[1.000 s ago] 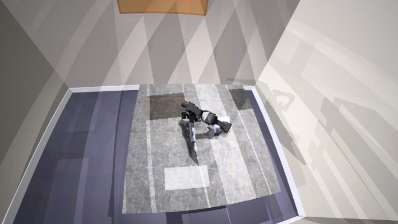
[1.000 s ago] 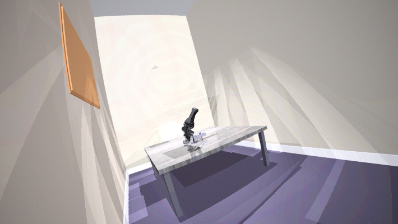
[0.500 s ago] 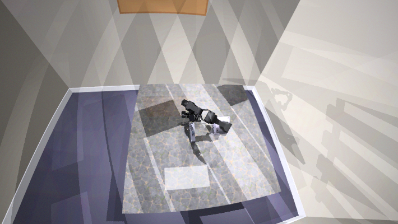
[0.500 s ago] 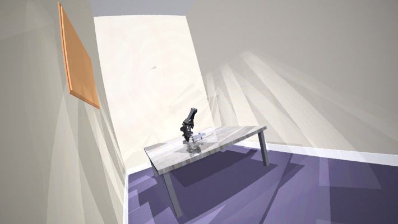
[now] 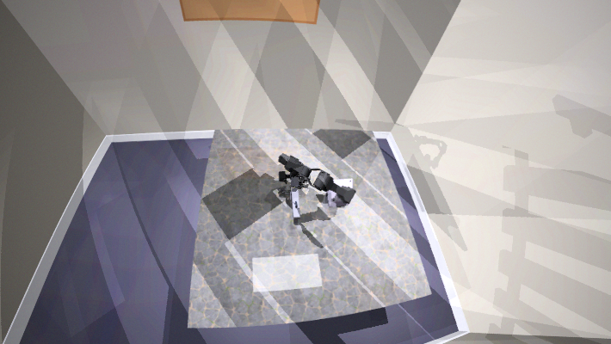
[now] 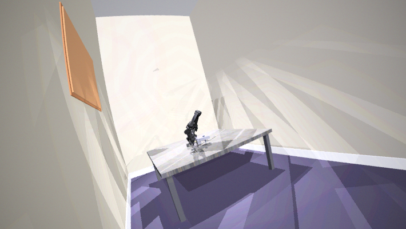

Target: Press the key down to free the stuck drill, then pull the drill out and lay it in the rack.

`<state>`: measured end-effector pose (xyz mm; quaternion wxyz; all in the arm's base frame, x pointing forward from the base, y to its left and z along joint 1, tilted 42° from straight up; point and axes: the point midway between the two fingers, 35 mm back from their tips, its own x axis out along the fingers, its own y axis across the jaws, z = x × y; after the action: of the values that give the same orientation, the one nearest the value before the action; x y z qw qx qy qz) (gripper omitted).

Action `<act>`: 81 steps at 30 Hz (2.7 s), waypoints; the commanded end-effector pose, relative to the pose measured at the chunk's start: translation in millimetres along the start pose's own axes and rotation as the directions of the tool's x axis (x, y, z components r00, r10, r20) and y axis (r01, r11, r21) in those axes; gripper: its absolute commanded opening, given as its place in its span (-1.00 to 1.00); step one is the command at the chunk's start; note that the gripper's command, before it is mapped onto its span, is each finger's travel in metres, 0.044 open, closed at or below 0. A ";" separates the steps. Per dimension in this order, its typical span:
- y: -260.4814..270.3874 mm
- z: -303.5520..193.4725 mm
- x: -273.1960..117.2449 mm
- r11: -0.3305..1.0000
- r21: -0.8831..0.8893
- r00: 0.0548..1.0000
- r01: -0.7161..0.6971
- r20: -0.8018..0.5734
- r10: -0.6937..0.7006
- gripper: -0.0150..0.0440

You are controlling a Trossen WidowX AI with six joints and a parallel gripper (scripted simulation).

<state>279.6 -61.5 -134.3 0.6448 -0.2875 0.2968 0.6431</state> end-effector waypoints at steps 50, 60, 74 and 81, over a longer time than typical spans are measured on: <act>-2.1 11.7 3.0 1.000 -0.002 1.000 0.005 -0.002 -0.005 0.29; -2.1 11.7 3.0 1.000 -0.002 1.000 0.005 -0.002 -0.005 -0.47; -1.2 12.2 0.8 1.000 0.000 1.000 0.004 0.002 -0.004 -0.49; -1.1 12.2 0.7 1.000 0.000 1.000 0.004 0.002 -0.004 -0.49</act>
<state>280.9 -50.4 -128.0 0.6453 -0.2867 0.2964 0.6430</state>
